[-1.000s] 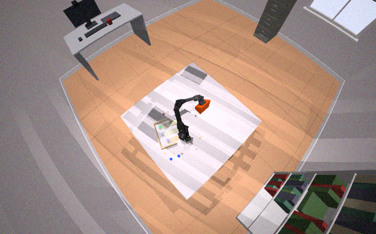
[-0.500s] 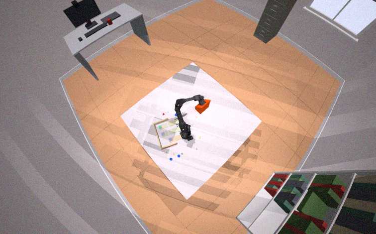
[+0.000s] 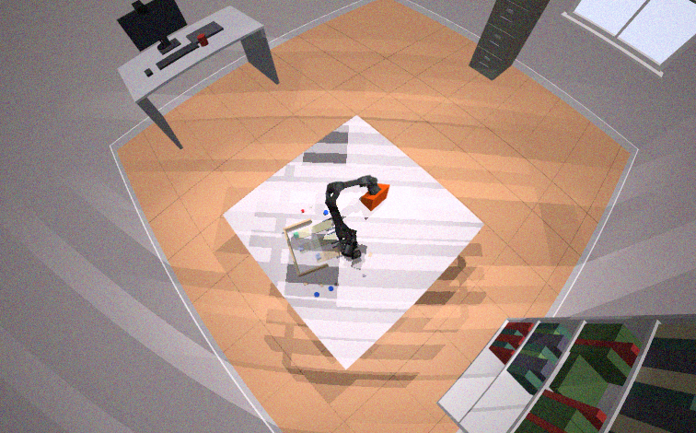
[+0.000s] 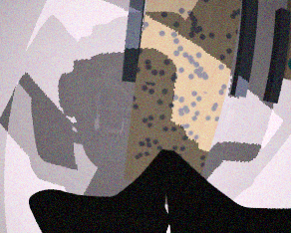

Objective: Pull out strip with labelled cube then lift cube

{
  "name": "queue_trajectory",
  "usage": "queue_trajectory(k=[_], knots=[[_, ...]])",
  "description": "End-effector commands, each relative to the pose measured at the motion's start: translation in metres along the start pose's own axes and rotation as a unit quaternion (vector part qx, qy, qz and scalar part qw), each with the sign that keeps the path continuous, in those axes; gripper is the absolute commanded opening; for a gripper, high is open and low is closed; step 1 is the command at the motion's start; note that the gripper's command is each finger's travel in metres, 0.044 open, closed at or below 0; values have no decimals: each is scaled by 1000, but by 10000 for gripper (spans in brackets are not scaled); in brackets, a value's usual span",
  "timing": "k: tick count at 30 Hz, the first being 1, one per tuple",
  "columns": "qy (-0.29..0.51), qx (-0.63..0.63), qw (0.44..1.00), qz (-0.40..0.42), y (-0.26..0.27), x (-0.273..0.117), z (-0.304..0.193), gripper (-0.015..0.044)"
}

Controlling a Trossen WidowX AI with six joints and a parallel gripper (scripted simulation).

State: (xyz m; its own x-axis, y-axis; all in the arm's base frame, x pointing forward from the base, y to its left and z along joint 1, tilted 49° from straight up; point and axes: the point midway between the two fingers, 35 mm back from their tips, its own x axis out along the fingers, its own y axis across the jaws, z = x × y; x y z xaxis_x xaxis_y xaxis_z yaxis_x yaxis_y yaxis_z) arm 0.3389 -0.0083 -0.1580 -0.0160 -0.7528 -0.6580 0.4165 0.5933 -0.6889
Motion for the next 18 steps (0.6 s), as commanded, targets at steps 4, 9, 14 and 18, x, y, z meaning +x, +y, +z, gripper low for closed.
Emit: queue_trajectory(k=[4,9,14,18], knots=[[12,0,1000,1,-1,4,-17,0],[12,-1,1000,1,-1,3,-25,0],[12,-1,1000,1,-1,3,-33,0],[12,-1,1000,1,-1,3,-39,0]])
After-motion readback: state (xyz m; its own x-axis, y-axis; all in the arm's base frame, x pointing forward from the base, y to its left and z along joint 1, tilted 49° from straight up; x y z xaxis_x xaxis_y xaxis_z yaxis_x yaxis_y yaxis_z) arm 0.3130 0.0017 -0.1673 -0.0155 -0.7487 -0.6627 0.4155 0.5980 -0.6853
